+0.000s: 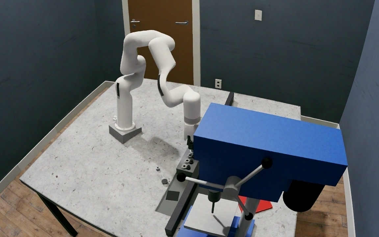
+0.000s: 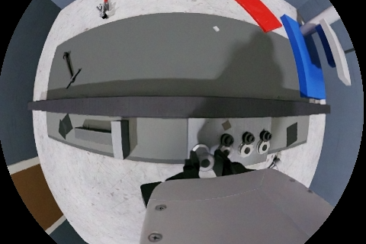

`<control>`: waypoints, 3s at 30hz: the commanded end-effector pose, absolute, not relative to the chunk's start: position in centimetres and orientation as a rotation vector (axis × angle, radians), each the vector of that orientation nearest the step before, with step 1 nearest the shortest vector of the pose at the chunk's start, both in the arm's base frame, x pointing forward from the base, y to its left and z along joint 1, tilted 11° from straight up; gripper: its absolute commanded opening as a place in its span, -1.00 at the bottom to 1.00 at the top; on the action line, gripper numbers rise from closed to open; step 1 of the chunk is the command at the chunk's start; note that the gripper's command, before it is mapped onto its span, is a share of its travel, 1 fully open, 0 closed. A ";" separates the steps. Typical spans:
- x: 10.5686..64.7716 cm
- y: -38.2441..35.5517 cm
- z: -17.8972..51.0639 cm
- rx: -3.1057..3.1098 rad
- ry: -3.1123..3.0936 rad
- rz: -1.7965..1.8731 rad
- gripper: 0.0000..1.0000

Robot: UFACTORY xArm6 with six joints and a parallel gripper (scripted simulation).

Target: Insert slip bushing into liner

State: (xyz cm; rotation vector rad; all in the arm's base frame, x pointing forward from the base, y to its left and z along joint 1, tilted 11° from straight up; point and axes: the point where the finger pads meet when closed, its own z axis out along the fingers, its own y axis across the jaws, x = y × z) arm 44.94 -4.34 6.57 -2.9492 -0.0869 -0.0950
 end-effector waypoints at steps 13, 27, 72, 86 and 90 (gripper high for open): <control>45.1 -4.3 6.5 -2.950 -0.087 -0.101 -0.48; 45.1 -4.3 6.5 -2.950 -0.087 -0.101 -0.48; 45.2 -4.2 5.6 -2.950 -0.087 -0.101 -0.48; 45.2 -4.2 5.6 -2.950 -0.087 -0.101 -0.48; 45.2 -4.1 5.5 -2.950 -0.087 -0.101 -0.48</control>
